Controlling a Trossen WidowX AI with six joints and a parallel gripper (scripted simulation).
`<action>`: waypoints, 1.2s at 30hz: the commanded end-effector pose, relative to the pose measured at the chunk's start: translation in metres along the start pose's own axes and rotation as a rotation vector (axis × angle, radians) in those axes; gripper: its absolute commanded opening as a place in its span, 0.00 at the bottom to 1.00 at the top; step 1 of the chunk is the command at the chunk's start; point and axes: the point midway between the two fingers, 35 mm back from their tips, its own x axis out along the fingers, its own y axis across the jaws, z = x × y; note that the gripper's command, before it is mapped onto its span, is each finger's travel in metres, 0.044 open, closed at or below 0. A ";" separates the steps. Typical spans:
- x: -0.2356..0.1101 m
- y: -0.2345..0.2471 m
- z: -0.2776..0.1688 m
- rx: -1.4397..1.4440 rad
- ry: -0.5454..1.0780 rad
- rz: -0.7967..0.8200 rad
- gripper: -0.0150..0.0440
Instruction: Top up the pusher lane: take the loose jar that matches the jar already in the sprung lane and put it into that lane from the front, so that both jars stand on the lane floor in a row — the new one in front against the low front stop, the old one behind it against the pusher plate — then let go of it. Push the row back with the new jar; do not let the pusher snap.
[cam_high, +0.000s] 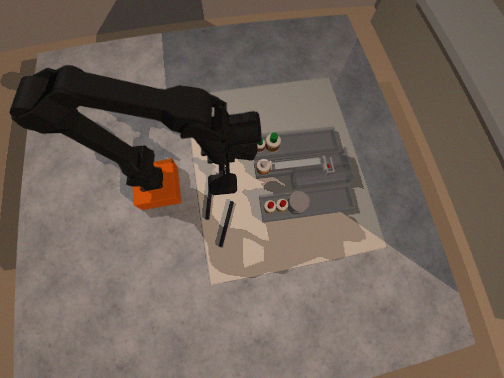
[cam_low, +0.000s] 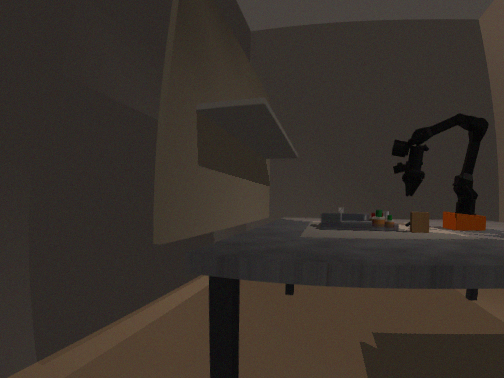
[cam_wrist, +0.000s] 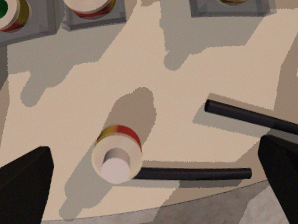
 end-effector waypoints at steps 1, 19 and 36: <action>0.017 0.025 -0.038 -0.128 0.189 0.029 1.00; 0.052 0.024 -0.042 -0.133 0.197 0.030 1.00; 0.077 0.025 -0.047 -0.133 0.197 0.030 1.00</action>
